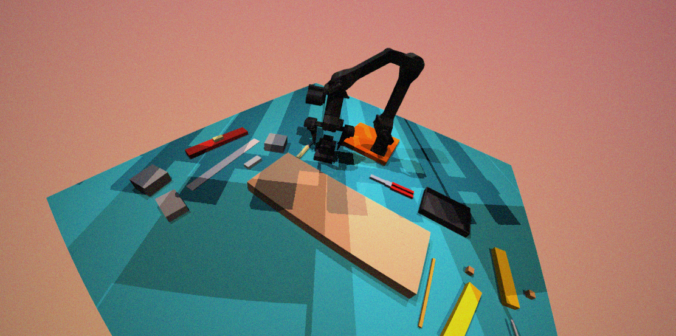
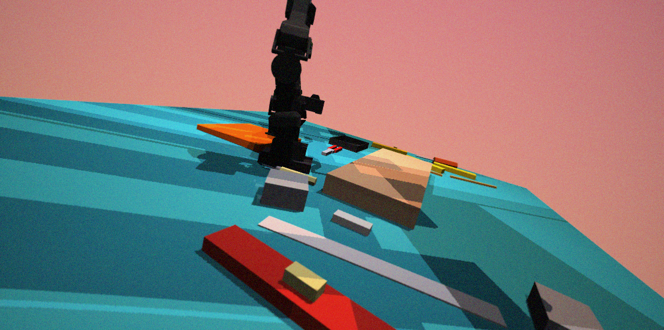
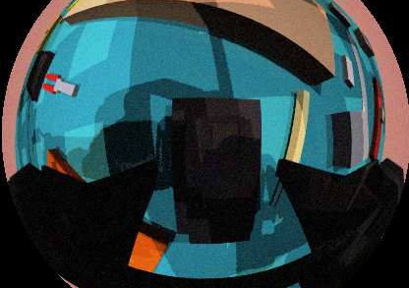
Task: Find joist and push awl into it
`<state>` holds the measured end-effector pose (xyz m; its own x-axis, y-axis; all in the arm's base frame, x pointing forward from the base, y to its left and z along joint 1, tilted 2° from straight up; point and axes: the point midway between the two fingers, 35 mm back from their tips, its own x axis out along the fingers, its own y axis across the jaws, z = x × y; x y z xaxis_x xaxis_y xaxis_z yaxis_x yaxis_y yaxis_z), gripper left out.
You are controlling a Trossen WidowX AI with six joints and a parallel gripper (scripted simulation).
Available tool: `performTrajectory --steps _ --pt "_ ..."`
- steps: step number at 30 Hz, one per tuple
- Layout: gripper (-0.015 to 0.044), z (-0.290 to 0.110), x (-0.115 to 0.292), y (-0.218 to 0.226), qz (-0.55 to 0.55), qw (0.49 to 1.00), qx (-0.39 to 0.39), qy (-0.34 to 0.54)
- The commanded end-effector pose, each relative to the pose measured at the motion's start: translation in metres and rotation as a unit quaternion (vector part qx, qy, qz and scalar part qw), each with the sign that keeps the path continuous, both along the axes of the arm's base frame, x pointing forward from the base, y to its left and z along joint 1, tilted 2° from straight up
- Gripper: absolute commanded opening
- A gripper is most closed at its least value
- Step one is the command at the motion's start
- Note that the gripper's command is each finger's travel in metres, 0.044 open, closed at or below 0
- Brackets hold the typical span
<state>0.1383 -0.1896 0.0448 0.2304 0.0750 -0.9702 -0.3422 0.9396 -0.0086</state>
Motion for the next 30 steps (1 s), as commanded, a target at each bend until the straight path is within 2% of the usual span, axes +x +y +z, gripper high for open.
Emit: performTrajectory --steps 1,3,7,30 --pt "0.044 -0.0066 0.0 0.0008 0.0 1.0 0.002 -0.001" --pt "0.044 -0.0076 -0.0001 0.0008 0.0 1.0 0.002 -0.001" --pt "0.0335 -0.0076 -0.0001 0.0008 0.0 1.0 0.002 -0.001" --pt "0.0182 -0.0076 -0.0001 0.0008 0.0 1.0 0.002 -0.001"
